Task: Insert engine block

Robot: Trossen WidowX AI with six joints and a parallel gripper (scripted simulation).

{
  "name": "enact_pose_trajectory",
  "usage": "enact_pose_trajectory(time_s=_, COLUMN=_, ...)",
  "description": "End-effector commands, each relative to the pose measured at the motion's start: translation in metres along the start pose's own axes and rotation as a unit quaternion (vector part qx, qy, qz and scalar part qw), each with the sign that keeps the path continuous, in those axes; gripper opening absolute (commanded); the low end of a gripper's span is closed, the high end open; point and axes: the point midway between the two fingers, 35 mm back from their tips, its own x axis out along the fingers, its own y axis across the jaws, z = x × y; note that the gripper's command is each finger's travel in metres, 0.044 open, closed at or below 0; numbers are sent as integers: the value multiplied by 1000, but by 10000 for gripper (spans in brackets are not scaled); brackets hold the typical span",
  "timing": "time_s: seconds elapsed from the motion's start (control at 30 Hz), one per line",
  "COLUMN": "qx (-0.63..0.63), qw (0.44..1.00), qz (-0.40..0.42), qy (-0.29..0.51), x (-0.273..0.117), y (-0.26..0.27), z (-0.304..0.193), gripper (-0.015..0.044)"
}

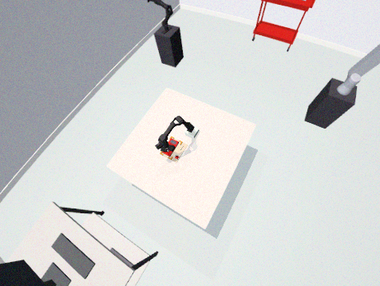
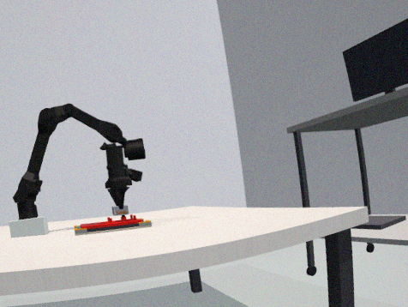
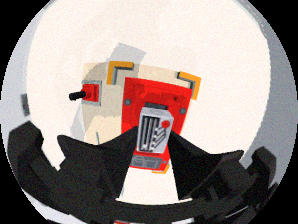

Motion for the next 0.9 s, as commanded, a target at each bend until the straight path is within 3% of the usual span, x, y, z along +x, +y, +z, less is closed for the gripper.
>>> enact_pose_trajectory(time_s=0.0, qx=0, qw=1000, qz=-3, qy=-1, x=0, y=-1, z=1, gripper=158)
enact_pose_trajectory(time_s=0.87, qx=26, qw=1000, qz=-3, qy=-1, x=-1, y=-3, z=1, gripper=158)
